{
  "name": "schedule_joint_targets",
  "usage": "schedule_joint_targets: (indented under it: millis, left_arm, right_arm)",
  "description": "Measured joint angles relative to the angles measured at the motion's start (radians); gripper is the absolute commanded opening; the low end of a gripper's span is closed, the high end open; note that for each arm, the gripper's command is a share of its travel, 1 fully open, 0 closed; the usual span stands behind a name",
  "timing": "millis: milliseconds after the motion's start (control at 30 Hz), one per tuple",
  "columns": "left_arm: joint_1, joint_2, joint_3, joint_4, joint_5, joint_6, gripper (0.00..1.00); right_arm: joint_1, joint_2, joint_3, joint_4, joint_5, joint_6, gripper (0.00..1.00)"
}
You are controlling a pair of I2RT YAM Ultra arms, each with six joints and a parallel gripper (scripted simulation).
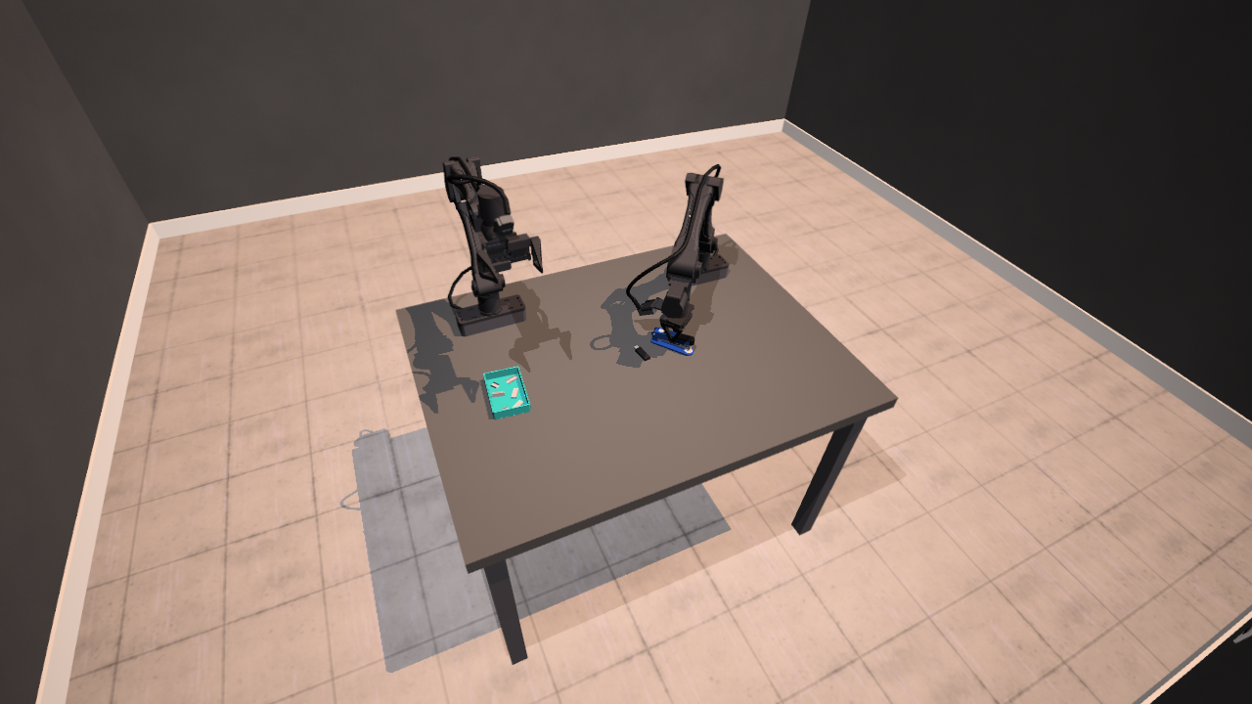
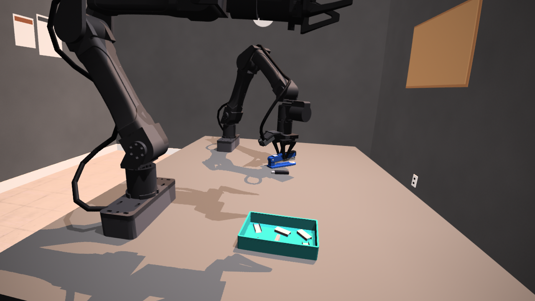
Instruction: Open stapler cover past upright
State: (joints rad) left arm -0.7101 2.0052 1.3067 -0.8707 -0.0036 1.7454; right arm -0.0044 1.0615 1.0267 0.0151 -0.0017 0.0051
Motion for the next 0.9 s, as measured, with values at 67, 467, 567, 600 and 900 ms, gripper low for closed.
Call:
schedule_joint_targets:
  millis: [67,467,567,600,900]
  left_arm:
    - [0.000,0.000,0.000,0.001,0.000,0.000,0.33]
    - [0.000,0.000,0.000,0.011,0.000,0.000,0.17]
    - [0.000,0.000,0.000,0.011,0.000,0.000,0.00]
    - [0.000,0.000,0.000,0.011,0.000,0.000,0.00]
    - [0.000,0.001,0.001,0.002,0.000,0.000,0.17]
  right_arm:
    - [0.000,0.000,0.000,0.000,0.000,0.000,1.00]
    - [0.000,0.000,0.000,0.000,0.000,0.000,1.00]
    - [0.000,0.000,0.000,0.000,0.000,0.000,1.00]
    - [0.000,0.000,0.000,0.000,0.000,0.000,1.00]
    - [0.000,0.000,0.000,0.000,0.000,0.000,1.00]
